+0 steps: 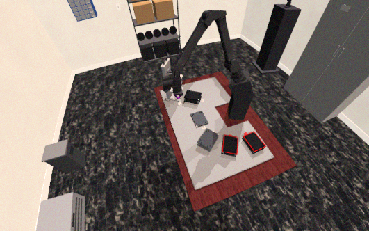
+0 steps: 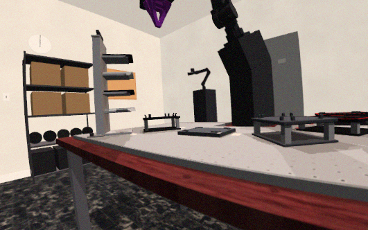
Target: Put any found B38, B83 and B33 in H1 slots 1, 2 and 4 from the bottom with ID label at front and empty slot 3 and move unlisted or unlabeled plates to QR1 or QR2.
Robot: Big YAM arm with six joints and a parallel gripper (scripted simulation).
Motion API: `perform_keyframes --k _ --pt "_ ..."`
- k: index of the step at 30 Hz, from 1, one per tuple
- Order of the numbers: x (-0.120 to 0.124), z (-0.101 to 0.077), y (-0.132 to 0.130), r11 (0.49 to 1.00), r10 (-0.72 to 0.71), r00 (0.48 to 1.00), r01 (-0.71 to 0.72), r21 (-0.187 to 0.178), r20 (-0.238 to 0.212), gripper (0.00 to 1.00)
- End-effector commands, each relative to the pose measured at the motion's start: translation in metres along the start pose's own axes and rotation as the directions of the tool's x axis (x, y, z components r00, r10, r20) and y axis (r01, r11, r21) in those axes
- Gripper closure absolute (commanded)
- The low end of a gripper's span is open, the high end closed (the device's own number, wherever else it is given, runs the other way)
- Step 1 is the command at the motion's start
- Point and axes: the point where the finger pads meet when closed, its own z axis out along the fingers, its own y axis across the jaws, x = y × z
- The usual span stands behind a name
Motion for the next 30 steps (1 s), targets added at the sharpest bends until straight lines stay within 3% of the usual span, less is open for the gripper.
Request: perform_keyframes --k 1,30 --pt "0.004 0.006 0.010 1.000 -0.026 1.000 0.026 -0.006 0.013 1.00" --pt "0.077 0.054 0.014 0.991 -0.131 0.991 0.131 0.004 -0.004 1.00"
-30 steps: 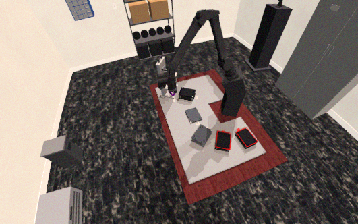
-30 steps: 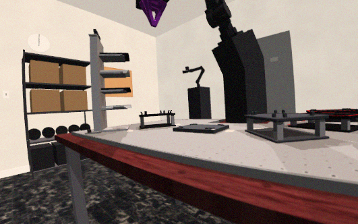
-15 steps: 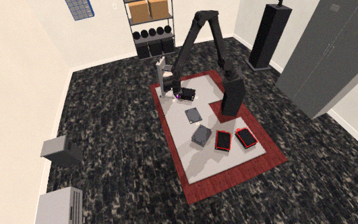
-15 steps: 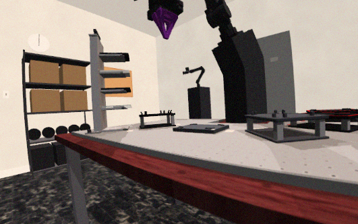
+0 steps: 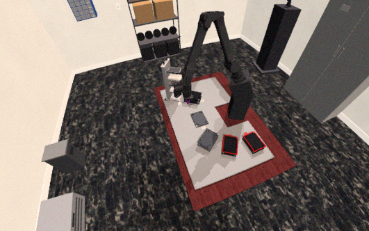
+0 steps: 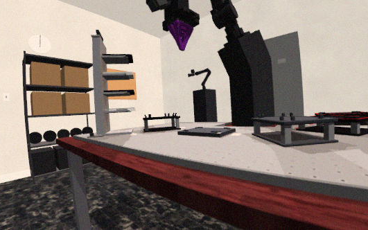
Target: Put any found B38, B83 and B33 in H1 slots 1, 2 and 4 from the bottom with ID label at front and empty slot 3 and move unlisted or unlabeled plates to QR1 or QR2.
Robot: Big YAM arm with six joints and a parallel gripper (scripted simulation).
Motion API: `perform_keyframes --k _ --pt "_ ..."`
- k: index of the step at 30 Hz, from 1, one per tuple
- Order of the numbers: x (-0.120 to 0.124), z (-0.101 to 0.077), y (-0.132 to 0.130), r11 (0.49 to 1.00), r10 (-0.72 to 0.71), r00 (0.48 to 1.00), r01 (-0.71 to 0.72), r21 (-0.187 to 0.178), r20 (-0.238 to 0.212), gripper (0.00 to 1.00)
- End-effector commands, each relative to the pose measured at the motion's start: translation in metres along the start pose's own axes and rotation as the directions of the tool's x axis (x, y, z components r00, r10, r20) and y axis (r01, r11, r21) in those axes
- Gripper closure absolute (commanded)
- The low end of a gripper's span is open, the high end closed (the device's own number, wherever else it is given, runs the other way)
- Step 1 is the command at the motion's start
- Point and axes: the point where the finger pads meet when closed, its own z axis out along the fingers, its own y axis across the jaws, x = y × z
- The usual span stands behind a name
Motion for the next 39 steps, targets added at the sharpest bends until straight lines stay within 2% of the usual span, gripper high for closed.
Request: perform_keyframes --k 1,9,11,16,18,39 --pt "0.001 0.003 0.009 0.999 -0.044 0.999 0.044 -0.004 0.010 1.00" --pt "0.025 0.014 0.011 0.999 -0.032 0.999 0.032 -0.006 0.008 1.00" --pt "0.032 0.017 0.011 0.997 -0.078 0.997 0.078 -0.002 0.004 1.00" --pt "0.048 0.023 0.012 0.997 -0.078 0.997 0.078 -0.003 0.003 1.00" --pt "0.048 0.023 0.012 0.997 -0.078 0.997 0.078 -0.003 0.003 1.00" --pt "0.111 0.038 0.012 0.990 -0.143 0.990 0.143 0.002 -0.009 1.00"
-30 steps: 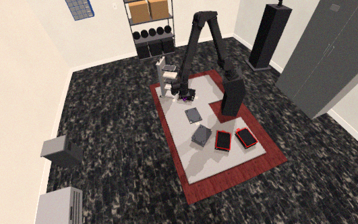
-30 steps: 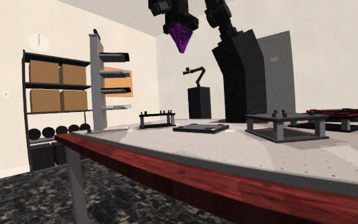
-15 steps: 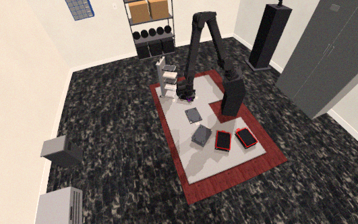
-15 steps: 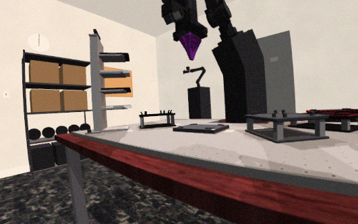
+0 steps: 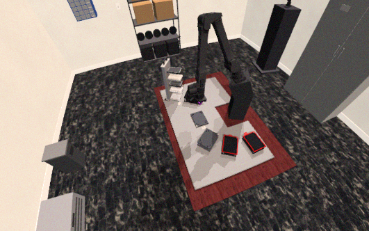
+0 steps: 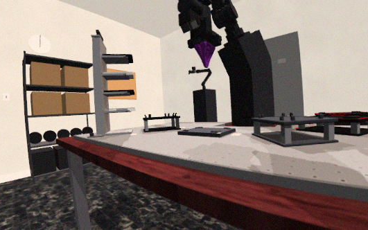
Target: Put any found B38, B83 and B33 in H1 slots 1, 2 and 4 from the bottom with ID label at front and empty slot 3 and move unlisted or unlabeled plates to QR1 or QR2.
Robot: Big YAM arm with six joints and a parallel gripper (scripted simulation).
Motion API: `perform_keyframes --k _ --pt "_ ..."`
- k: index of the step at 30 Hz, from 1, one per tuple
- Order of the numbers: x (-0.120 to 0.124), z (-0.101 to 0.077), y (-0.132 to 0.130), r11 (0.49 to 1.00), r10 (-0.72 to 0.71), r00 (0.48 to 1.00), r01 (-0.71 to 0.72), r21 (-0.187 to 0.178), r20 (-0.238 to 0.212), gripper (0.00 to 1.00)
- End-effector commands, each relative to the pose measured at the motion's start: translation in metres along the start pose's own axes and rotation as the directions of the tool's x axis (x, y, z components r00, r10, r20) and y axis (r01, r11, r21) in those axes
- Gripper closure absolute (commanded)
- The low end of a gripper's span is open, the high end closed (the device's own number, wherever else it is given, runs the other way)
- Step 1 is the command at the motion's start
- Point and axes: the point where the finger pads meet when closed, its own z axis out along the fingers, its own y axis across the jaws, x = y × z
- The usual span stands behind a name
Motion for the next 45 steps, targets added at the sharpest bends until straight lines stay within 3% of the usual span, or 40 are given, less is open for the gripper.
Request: perform_keyframes --k 1,2,3,4,10,16,18,28,30,31,33,36,45 --pt "0.010 0.003 0.008 1.000 -0.023 1.000 0.023 -0.004 0.004 1.00" --pt "0.014 0.004 0.008 1.000 -0.021 1.000 0.021 -0.004 0.004 1.00" --pt "0.005 -0.006 0.006 1.000 -0.006 0.999 0.006 -0.003 0.036 1.00" --pt "0.012 -0.009 0.006 1.000 -0.006 1.000 0.006 -0.003 0.012 1.00" --pt "0.019 -0.022 0.007 1.000 -0.006 1.000 0.006 -0.004 0.012 1.00" --pt "0.013 -0.014 -0.013 1.000 -0.008 1.000 0.008 0.001 -0.005 1.00" --pt "0.003 -0.022 -0.021 1.000 -0.002 1.000 0.002 0.003 0.027 1.00" --pt "-0.005 -0.022 -0.055 1.000 -0.003 1.000 0.003 0.006 0.029 1.00" --pt "-0.005 -0.022 -0.055 1.000 -0.003 1.000 0.003 0.006 0.029 1.00" --pt "0.009 -0.015 -0.055 1.000 0.004 1.000 -0.004 0.007 0.022 1.00" --pt "0.003 -0.021 -0.064 0.999 0.026 0.997 -0.027 0.019 0.071 1.00" --pt "0.003 -0.021 -0.074 0.998 0.053 0.992 -0.057 0.030 0.110 1.00" --pt "0.010 -0.015 -0.102 0.988 0.132 0.970 -0.145 0.051 0.203 1.00"
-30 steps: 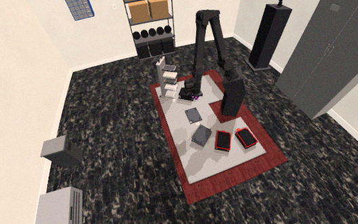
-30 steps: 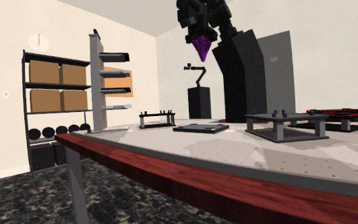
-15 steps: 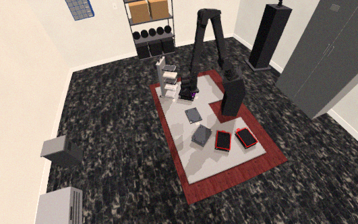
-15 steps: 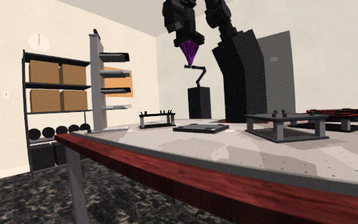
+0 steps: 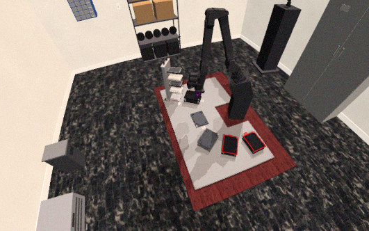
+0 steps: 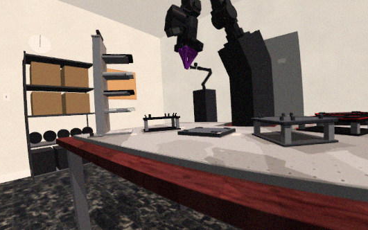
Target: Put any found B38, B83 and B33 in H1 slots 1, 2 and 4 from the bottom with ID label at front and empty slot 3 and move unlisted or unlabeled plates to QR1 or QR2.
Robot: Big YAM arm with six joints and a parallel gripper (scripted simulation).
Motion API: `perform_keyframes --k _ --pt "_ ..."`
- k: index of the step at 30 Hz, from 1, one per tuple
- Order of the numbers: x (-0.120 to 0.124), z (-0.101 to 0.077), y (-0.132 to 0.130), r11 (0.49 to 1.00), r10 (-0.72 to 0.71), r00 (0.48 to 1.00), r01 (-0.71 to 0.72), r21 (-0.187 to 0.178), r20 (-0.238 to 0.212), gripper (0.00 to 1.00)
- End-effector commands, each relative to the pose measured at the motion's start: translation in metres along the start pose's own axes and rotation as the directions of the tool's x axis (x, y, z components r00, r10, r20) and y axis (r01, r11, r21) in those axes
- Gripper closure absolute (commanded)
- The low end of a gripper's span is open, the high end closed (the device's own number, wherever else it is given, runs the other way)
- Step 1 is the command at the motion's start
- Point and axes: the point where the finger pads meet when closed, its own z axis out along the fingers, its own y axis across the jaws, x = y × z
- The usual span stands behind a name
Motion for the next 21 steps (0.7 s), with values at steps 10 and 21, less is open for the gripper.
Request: perform_keyframes --k 10,21 --pt "-0.004 0.003 -0.037 0.992 0.112 0.984 -0.119 0.041 0.136 1.00" --pt "-0.007 0.003 -0.039 0.980 0.174 0.951 -0.193 0.052 0.256 1.00"
